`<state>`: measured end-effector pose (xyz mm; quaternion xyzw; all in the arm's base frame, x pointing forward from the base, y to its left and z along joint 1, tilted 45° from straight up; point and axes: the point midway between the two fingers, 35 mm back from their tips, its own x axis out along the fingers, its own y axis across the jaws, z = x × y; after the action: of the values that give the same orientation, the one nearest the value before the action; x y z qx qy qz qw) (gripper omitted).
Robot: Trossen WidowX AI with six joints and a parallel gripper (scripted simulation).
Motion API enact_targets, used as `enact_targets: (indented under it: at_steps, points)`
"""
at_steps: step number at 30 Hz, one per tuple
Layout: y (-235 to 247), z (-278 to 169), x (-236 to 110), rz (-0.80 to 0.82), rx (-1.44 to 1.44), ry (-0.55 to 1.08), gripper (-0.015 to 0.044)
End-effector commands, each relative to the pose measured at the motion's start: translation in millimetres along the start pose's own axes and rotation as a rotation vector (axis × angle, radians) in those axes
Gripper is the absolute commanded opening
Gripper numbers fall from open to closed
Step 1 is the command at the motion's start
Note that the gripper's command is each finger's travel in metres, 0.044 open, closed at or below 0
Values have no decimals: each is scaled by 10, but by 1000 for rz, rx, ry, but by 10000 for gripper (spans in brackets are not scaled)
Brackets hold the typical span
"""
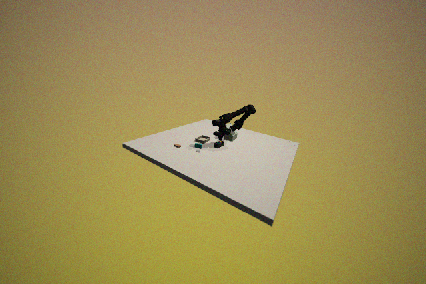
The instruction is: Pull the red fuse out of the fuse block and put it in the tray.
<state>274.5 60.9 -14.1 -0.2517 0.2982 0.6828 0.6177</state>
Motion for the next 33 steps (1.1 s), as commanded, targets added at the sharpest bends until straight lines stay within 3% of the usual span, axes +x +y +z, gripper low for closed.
enact_targets:
  at_steps: [1, 33]
  points:
    - [22, 10, 59, 7, 7, -6, 68]
    - [27, 10, 212, 7, 7, -7, 68]
